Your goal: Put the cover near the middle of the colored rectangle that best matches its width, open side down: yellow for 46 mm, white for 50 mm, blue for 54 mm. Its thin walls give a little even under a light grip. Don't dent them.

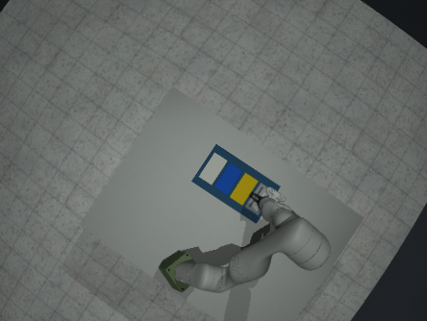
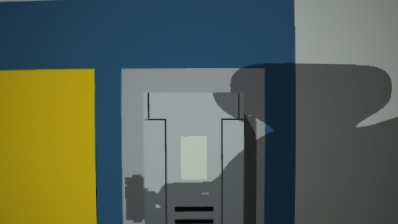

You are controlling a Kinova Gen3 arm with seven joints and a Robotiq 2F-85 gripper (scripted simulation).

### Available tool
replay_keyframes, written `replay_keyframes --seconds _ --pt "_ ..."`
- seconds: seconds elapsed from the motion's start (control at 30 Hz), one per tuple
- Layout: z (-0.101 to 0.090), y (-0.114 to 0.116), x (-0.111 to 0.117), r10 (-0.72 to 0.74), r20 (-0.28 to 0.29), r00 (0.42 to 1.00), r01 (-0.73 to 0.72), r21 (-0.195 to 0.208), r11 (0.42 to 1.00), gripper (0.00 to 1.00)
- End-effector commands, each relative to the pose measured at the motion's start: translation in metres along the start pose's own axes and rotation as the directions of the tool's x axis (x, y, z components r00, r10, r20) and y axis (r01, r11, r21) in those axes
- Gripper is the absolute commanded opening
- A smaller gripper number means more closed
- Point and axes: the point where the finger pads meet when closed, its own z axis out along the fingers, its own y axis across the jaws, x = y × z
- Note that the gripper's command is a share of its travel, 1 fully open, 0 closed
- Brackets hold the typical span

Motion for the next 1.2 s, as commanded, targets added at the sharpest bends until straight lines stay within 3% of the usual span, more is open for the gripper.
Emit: replay_keyframes --seconds 0.0,0.5,1.17 --pt "0.0 0.0 0.0 0.001 0.004 1.0 -0.001 0.009 1.0 1.0" --pt "0.002 0.0 0.0 0.001 0.004 1.0 -0.001 0.009 1.0 1.0" --pt "0.027 0.001 0.001 0.001 0.005 1.0 -0.001 0.01 1.0 1.0"
